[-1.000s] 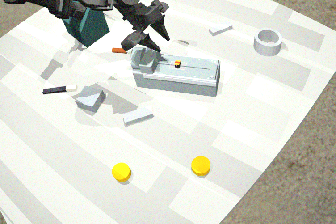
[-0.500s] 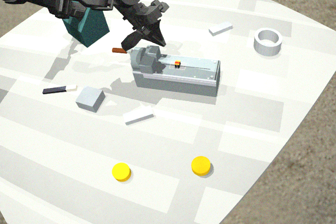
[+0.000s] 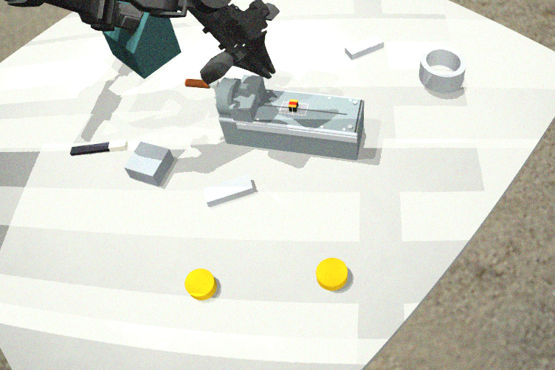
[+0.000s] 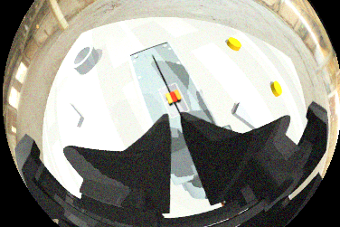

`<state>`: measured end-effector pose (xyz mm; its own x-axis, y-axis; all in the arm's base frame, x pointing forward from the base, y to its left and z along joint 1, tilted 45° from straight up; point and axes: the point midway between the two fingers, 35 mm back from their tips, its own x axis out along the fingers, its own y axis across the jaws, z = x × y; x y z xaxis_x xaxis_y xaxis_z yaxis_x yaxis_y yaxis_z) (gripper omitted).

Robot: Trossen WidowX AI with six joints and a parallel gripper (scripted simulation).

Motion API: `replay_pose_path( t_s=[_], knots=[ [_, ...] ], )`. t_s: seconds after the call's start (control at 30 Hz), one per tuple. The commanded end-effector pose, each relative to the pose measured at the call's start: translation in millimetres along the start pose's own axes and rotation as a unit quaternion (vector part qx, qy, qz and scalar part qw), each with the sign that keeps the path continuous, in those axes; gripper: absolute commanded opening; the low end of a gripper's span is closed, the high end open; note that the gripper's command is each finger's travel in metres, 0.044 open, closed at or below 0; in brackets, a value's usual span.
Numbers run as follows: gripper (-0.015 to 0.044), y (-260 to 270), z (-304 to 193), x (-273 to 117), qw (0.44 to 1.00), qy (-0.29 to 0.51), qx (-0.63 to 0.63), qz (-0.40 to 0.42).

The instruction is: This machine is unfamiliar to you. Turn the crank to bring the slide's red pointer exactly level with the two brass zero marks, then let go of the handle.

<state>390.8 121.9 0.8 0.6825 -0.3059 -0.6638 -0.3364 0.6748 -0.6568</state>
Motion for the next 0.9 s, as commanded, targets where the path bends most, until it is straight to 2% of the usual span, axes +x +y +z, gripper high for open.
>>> replay_pose_path(
  t_s=[0.0,0.4,0.6,0.87],
  knots=[
    [0.0131,-0.1,0.0,0.0,1.000,0.000,0.000,0.000],
    [0.0440,1.2,9.2,-8.9,1.000,-0.002,0.001,0.002],
    [0.0440,2.8,35.3,-42.6,1.000,0.000,0.001,0.002],
    [0.0440,2.8,36.0,-43.6,1.000,0.000,0.001,0.001]
  ],
)
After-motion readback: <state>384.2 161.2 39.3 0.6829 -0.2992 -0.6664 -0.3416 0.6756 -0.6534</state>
